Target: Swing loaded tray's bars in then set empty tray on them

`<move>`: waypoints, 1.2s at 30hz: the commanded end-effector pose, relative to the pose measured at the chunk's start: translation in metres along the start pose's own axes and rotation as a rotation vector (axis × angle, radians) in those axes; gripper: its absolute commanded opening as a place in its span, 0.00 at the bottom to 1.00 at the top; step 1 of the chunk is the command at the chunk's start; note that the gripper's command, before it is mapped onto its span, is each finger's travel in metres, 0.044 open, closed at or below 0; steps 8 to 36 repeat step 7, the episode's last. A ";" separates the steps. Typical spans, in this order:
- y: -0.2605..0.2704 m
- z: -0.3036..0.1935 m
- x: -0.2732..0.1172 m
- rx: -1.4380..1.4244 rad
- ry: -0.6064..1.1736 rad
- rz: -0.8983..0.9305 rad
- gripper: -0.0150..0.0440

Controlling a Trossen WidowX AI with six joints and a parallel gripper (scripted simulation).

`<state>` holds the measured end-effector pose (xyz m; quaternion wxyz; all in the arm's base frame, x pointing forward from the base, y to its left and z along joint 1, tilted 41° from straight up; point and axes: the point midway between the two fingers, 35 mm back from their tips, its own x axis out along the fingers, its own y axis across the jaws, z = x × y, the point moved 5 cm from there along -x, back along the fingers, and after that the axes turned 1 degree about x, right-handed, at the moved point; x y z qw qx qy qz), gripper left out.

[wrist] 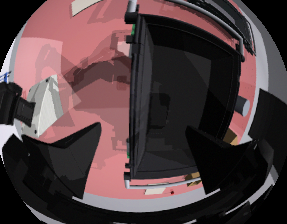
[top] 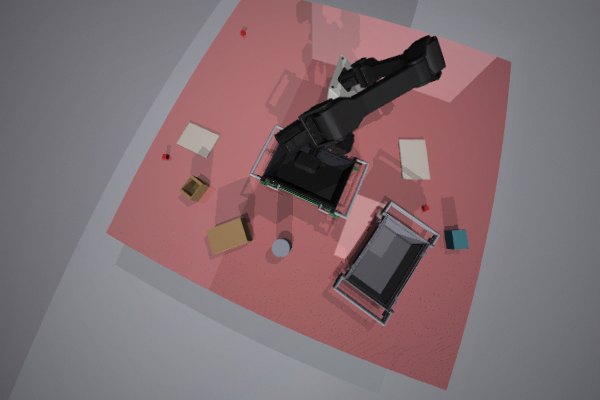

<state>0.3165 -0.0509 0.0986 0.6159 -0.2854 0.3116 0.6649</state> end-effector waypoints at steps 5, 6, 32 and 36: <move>0.004 0.001 -0.048 -0.002 0.002 0.001 1.00; 0.005 0.001 -0.051 -0.002 0.002 0.001 1.00; 0.005 0.001 -0.052 -0.002 0.002 0.001 1.00; 0.005 0.001 -0.052 -0.002 0.002 0.001 1.00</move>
